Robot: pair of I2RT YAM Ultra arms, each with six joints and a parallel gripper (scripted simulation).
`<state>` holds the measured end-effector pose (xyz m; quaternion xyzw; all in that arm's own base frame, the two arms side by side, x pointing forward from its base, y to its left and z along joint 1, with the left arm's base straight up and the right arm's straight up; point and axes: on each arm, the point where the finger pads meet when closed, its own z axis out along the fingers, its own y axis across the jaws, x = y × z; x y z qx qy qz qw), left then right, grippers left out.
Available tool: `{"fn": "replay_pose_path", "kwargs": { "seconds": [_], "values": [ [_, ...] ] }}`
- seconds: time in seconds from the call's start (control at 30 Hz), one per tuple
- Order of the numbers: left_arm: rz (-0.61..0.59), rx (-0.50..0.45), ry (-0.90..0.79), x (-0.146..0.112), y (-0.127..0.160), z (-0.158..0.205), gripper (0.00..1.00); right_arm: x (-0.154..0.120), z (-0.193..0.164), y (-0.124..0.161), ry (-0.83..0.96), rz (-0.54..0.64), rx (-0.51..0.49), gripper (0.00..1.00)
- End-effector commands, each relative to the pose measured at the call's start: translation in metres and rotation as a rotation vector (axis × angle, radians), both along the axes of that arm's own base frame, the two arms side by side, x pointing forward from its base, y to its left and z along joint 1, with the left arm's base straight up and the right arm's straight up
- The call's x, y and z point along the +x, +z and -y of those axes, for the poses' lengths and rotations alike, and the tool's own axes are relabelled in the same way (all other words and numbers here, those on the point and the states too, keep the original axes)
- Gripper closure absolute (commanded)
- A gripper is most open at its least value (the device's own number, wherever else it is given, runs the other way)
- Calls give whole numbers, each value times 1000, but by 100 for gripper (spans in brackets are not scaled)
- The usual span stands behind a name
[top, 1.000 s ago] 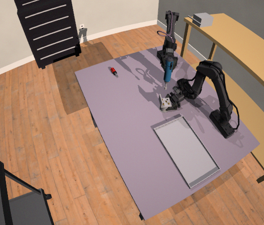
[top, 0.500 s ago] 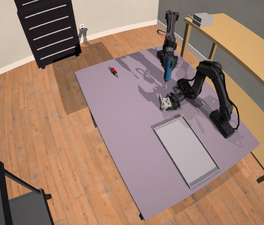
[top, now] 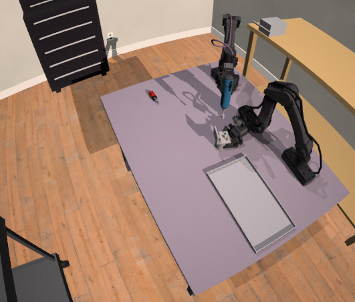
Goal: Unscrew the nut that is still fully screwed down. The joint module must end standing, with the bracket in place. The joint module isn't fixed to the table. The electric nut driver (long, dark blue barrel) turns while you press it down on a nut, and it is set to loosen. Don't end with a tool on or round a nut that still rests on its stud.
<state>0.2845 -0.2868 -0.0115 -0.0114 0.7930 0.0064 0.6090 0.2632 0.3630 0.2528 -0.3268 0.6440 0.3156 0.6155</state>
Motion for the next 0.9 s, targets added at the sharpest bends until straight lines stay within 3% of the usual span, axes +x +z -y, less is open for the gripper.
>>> {"fn": "replay_pose_path", "kwargs": {
  "seconds": [0.0,0.87],
  "values": [
    [4,2,2,0,2,0,41,-1,5,68,-1,126,162,58],
    [4,2,2,0,2,0,41,0,6,76,-3,142,180,58]
  ]
}}
